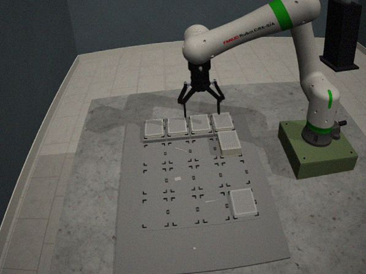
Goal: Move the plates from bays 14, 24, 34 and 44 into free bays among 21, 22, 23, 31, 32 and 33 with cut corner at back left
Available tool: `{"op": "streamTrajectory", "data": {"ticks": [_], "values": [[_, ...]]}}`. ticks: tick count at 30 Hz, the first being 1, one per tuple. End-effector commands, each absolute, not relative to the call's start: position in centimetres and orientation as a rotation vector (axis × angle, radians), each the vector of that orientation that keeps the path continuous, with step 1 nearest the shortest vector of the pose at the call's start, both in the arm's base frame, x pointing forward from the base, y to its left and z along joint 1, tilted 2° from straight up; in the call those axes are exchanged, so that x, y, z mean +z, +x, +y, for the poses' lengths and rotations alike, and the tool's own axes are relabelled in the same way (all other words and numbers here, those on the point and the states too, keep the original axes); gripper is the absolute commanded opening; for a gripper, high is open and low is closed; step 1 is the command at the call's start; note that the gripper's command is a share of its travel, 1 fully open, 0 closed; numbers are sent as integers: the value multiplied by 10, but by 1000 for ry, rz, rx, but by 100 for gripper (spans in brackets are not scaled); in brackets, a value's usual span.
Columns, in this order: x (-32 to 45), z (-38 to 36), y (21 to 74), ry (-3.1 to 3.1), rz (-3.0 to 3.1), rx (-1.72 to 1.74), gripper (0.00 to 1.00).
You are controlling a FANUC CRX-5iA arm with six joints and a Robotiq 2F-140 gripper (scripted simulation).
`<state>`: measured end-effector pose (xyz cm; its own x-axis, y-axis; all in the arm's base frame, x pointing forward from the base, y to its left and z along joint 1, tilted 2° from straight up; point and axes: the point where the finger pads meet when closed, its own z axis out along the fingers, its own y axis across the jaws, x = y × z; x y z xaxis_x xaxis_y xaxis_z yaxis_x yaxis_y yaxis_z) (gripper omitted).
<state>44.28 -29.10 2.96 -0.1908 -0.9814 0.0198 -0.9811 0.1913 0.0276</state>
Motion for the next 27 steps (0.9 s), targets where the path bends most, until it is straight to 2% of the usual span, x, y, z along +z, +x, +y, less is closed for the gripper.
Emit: {"op": "streamTrajectory", "data": {"ticks": [1,21,27], "values": [[29,-278,446,1977,-2399,-9,100],[21,-208,460,1978,-2399,-10,100],[21,-207,460,1978,-2399,-10,100]]}}
